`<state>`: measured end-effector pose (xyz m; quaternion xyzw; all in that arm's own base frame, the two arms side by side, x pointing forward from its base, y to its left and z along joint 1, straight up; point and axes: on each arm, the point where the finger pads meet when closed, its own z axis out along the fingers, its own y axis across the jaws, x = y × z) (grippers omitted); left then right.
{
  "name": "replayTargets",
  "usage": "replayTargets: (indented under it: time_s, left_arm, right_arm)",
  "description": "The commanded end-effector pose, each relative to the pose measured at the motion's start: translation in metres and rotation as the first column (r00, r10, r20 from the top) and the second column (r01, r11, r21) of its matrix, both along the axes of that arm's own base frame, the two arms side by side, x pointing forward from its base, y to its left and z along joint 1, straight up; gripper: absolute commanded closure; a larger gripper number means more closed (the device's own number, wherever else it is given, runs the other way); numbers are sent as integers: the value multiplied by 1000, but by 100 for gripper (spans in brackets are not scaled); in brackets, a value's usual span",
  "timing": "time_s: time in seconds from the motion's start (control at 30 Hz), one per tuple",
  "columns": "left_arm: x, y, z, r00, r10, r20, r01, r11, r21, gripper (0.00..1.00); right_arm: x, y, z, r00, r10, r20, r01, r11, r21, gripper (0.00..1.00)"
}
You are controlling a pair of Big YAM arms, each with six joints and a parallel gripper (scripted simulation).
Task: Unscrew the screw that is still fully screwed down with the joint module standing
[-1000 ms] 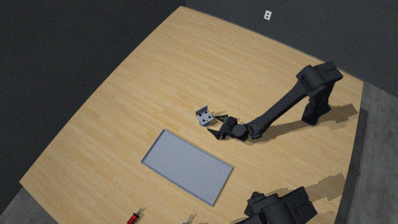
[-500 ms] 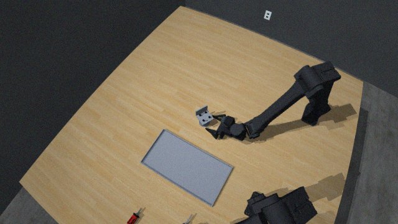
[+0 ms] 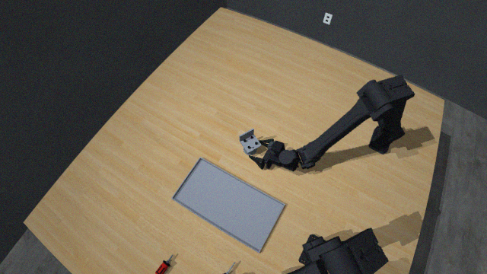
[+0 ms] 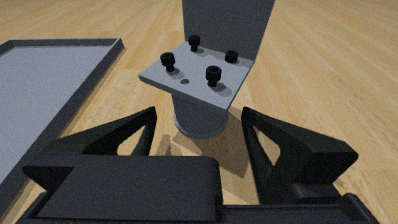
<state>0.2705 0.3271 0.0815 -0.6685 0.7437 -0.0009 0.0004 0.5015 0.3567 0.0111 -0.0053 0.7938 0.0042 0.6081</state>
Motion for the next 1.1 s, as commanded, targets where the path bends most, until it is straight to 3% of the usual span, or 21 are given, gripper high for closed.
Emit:
replayTargets:
  time_s: [0.0,1.07]
  left_arm:
    - [7,10,11,1000,16,20,-17,1000,27,35]
    - [7,10,11,1000,16,20,-17,1000,27,35]
  right_arm:
    - [22,2,3,1000,-16,23,16,1000,15,14]
    - [37,4,-5,1000,-13,13,13,1000,6,14]
